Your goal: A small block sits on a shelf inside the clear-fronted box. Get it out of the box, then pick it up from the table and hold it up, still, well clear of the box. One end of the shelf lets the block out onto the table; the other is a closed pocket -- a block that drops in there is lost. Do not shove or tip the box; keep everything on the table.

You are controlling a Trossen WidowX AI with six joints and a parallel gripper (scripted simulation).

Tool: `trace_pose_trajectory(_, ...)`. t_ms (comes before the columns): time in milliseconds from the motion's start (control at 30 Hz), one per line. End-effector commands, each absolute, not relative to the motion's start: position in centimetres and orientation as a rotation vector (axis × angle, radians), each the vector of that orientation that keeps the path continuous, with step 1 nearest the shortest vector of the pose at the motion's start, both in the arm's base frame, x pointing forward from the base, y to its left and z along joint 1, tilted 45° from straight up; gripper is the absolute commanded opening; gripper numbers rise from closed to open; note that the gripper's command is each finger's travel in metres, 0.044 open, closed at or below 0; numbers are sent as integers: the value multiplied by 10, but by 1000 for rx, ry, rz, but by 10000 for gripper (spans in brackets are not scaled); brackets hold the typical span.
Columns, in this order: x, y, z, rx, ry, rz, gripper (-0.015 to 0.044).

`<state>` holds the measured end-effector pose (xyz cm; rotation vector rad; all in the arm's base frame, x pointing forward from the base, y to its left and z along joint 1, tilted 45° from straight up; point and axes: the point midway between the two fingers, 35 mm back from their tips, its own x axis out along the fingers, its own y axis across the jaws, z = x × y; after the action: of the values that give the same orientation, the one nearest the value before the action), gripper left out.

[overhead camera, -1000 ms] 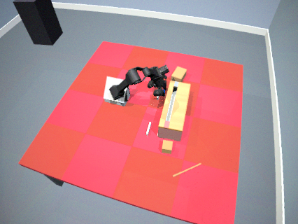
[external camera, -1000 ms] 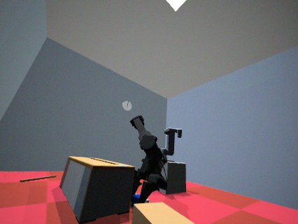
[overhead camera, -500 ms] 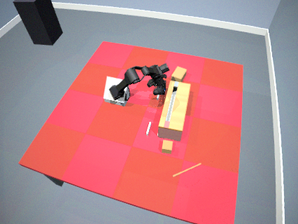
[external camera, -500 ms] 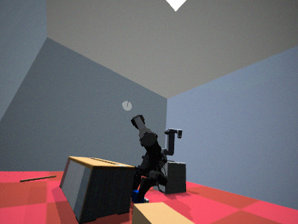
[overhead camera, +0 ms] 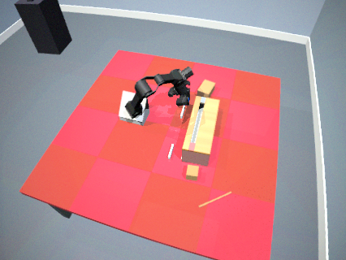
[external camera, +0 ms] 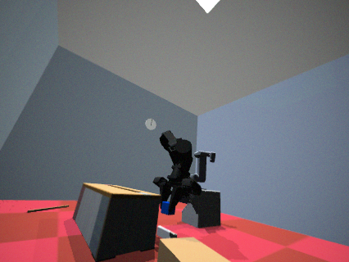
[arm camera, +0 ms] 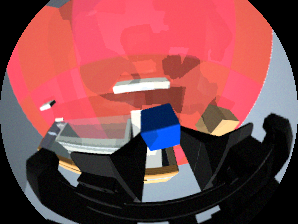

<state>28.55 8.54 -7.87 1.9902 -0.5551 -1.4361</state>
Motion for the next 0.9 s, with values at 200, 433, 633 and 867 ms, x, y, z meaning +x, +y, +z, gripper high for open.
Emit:
trace_pose_trajectory(200,269,122,-42,1920,-289,-1448,0)
trace_pose_trajectory(433,250,141,-16,1841,-99,-1442,0)
trace_pose_trajectory(633,246,145,-10,1823,-60,-1439,0)
trace_pose_trajectory(867,246,145,-10,1823,-60,-1439,0)
